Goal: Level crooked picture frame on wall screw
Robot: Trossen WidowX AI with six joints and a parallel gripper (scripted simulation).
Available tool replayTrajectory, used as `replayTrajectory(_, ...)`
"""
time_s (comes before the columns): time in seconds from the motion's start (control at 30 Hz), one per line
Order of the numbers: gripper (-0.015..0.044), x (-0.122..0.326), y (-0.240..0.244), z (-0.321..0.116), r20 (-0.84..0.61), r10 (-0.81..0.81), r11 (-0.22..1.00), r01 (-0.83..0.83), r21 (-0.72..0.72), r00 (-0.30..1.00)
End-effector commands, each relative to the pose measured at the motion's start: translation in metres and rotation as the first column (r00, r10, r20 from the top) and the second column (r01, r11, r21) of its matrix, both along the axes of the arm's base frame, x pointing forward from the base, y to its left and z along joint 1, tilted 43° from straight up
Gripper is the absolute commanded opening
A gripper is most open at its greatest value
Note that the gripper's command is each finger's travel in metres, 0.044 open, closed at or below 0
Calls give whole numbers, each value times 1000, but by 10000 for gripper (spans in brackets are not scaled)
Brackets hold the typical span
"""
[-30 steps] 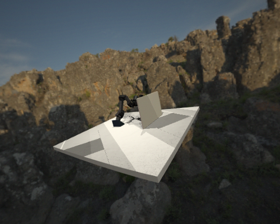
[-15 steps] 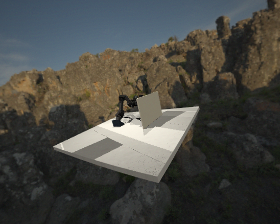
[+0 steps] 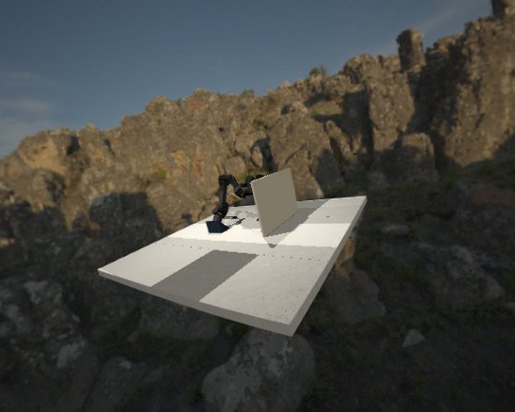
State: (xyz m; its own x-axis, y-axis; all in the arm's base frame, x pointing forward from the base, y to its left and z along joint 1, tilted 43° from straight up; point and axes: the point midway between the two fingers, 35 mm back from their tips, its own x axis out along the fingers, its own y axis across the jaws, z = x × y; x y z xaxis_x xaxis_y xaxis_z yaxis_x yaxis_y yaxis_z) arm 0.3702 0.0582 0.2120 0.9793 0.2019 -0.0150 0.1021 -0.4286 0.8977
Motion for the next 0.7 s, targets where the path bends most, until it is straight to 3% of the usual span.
replayTrajectory(0.0, 0, 0, -1, 0, 5, -10, 1000, 10, 2, 1000)
replayTrajectory(0.67, 0, 0, 1, -4, 4, -6, 1000, 6, 0, 1000)
